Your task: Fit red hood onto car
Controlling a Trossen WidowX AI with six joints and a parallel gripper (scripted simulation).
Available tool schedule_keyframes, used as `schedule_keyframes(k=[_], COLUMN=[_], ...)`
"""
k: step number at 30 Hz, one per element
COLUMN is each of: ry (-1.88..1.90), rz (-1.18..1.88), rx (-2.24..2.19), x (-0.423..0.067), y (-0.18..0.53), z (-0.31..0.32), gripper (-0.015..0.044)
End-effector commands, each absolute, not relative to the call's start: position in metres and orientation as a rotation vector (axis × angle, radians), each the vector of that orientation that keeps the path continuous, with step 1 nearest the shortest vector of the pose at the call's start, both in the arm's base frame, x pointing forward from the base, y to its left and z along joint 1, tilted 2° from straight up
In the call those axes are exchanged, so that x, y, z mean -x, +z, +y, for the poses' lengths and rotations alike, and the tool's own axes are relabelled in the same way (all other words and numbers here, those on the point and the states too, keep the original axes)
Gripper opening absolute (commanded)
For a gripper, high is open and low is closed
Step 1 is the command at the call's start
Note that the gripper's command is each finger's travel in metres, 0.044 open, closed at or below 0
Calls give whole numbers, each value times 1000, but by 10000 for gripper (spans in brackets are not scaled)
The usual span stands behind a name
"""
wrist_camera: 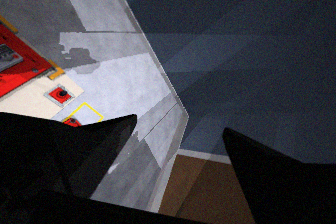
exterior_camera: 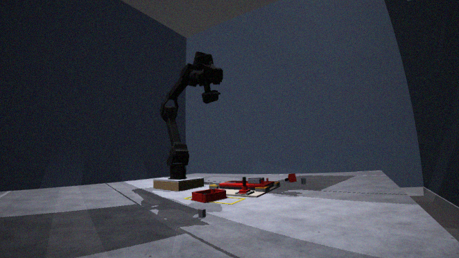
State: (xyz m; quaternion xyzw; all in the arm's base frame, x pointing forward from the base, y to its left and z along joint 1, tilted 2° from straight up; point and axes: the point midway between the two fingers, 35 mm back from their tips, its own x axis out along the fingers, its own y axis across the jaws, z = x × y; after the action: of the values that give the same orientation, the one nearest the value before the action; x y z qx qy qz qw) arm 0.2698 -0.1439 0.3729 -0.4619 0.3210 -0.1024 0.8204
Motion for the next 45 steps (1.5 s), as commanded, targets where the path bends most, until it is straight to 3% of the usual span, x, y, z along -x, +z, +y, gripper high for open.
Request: schedule_keyframes(k=[1,8,17,45], ry=[-53,354,924,934], rz=[865,1161,1341,1342], rx=[1025,1046,934,930], x=[-287,-296,-266,-267], y=[317,207,91,71], z=[-158,-176,-174,-180], gripper=[440,440,440,440])
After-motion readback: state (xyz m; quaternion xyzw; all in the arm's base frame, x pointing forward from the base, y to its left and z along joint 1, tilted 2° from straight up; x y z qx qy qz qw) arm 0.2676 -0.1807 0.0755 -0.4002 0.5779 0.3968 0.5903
